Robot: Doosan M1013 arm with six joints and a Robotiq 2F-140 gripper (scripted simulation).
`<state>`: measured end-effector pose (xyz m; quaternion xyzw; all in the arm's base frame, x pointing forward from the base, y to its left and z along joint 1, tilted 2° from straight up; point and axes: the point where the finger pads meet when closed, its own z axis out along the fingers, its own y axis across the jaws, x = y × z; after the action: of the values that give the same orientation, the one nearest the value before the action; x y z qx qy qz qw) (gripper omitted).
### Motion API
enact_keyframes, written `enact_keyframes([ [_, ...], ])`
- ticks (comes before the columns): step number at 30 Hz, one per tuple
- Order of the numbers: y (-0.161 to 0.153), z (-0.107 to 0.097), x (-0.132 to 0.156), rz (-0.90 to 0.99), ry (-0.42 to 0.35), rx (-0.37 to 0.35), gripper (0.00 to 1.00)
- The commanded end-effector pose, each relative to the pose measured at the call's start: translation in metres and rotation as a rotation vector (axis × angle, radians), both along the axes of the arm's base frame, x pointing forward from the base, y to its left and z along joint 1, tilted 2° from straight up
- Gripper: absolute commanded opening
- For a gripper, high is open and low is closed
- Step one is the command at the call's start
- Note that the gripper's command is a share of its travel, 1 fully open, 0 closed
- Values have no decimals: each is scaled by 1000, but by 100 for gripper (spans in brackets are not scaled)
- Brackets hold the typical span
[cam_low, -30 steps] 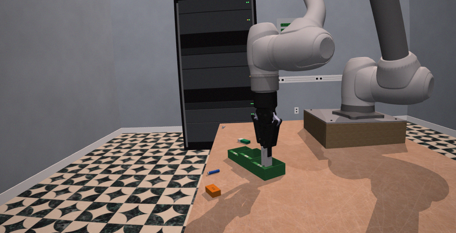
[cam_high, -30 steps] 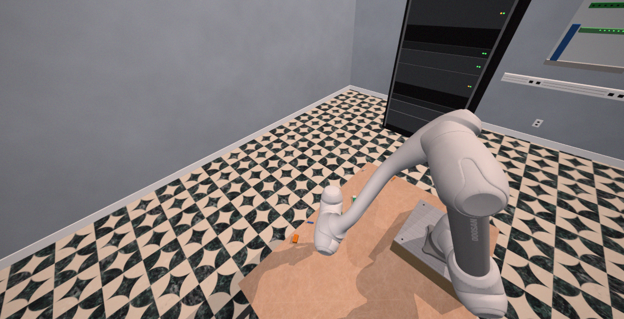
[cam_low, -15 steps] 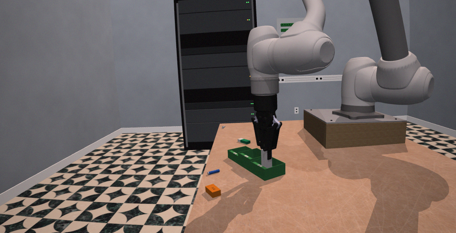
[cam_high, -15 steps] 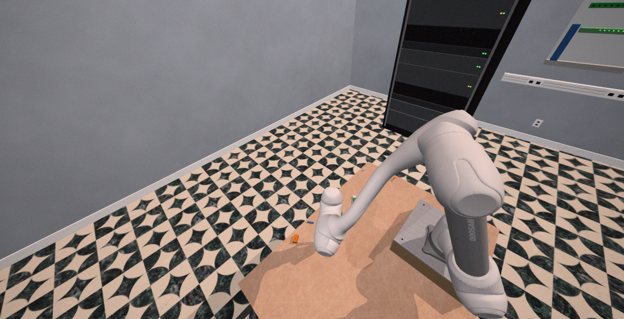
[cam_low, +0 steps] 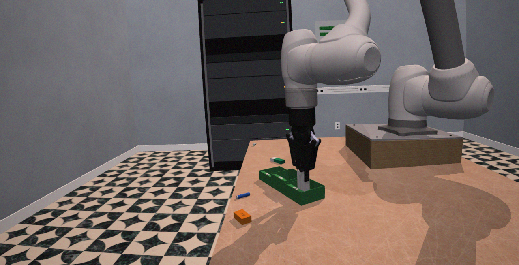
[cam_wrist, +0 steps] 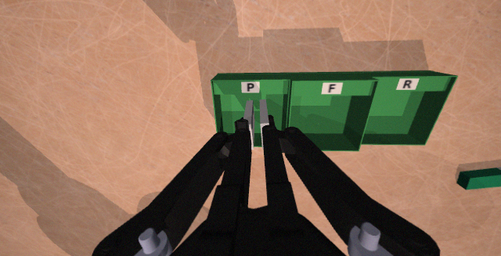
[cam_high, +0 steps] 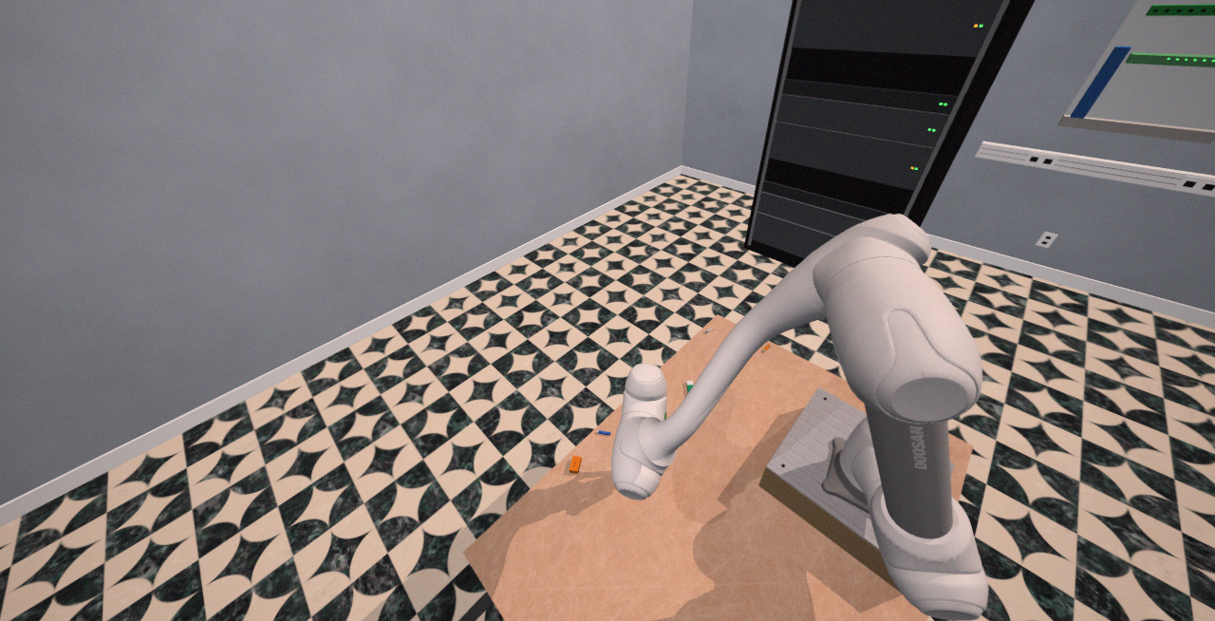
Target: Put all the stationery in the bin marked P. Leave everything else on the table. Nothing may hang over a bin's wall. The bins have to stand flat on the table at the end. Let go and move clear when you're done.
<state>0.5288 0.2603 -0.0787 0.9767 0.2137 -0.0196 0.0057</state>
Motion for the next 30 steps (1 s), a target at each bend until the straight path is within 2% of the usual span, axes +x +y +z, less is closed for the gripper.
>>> enact_keyframes([
  [1,0,1,0,0,-1,1,15],
  [20,0,1,0,0,-1,1,15],
  [30,1,14,1,0,-1,1,15],
])
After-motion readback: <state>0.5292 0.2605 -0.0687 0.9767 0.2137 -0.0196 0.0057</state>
